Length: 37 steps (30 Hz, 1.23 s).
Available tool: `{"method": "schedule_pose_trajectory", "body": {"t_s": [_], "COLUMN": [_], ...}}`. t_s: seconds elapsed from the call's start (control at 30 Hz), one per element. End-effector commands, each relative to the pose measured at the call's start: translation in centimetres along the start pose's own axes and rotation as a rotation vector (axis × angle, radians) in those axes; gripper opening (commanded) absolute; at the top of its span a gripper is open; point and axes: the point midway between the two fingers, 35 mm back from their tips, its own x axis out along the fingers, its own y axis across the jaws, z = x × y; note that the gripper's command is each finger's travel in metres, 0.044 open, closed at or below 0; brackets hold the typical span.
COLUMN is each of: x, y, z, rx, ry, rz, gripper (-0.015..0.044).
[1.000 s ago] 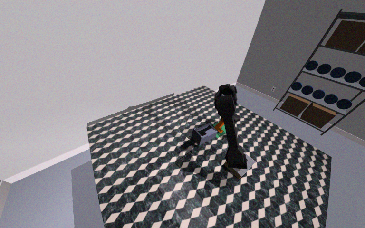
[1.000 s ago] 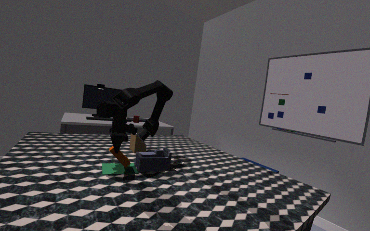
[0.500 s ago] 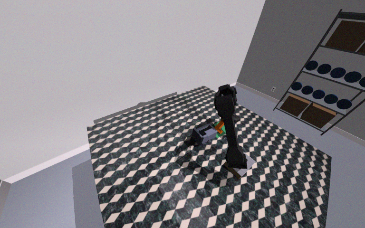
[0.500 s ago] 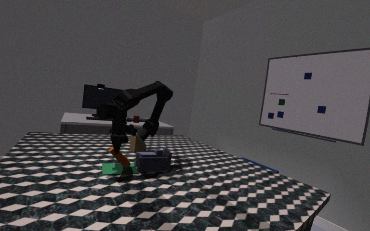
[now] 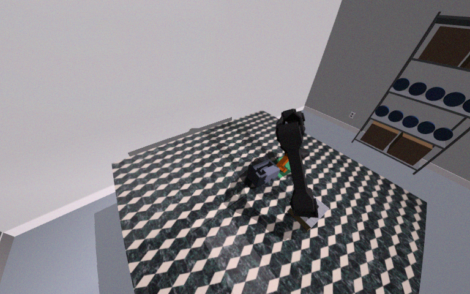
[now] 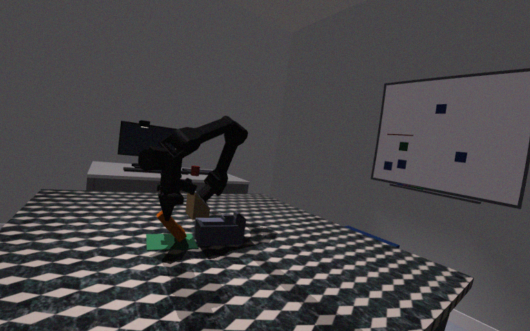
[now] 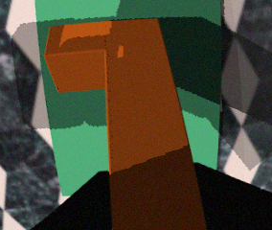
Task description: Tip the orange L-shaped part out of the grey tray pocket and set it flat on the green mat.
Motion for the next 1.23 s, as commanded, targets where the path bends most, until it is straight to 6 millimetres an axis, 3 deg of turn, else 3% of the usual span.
{"method": "schedule_pose_trajectory", "body": {"t_s": [0.0,0.1,0.2,0.33,1.2], "x": [0.0,-1.4,-4.4,-8.4,-8.4], "y": [0.0,-0.1,-0.3,0.0,0.0], "z": [0.0,-0.1,-0.2,0.0,-0.2], "rx": [0.000,0.001,0.004,0.008,0.016], "ry": [0.000,0.000,0.000,-0.002,0.004], "rz": [0.000,-0.001,-0.002,-0.002,-0.019], "gripper": [0.0236,0.0315,0.0394,0.0400,0.0400]}}
